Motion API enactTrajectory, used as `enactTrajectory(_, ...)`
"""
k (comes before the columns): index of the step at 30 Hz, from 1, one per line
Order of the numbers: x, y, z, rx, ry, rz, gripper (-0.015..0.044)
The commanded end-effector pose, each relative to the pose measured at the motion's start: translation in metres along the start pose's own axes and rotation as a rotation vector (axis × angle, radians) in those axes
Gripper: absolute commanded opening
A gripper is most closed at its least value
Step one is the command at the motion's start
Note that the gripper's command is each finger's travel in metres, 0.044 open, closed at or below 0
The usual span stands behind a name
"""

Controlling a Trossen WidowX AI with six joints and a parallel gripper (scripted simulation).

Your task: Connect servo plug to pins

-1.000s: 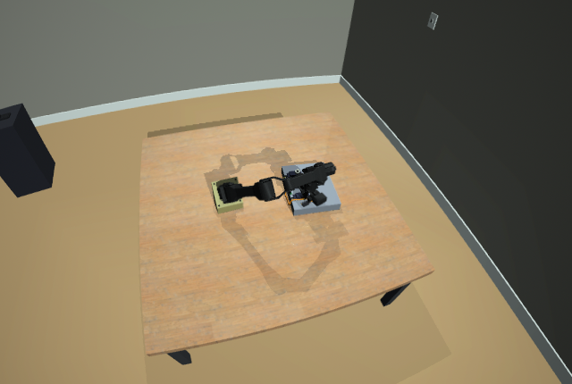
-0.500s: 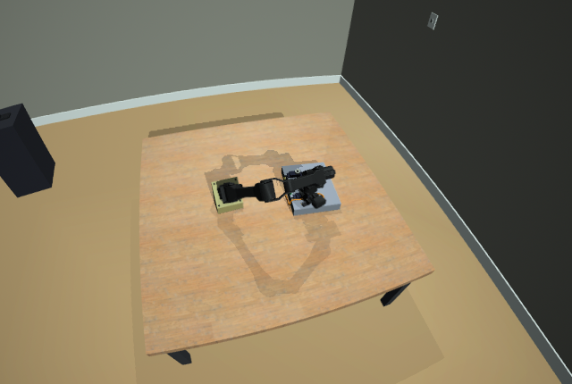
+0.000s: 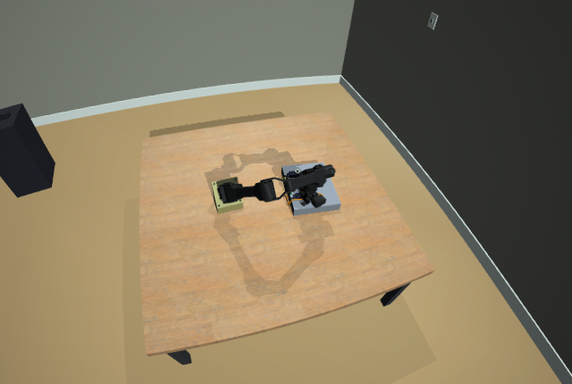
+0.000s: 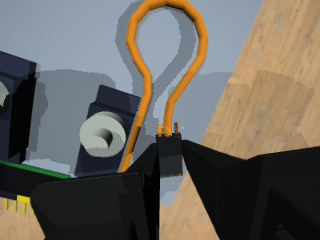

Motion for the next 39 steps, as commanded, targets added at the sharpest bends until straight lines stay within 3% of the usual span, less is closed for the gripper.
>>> enactTrajectory(1, -0.019, -0.002, 0.000, 0.005, 0.003, -0.008, 0.0000)
enactTrajectory(7, -0.048, -0.001, 0.000, 0.005, 0.003, -0.007, 0.0000)
enactTrajectory(13, -0.050, 0.000, 0.004, -0.053, 0.002, -0.008, 0.0000)
enactTrajectory(39, -0.055, 0.020, 0.058, -0.949, -0.005, -0.018, 0.0000)
Point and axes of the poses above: the point midway between the two fingers, 35 mm back from their tips, its own x axis out along the fingers, its own z axis across the jaws, y = z × x, the point moved 3 cm from there along -x, back along the fingers, and after that the axes turned 5 degrees about -x, right-handed, at the moved point
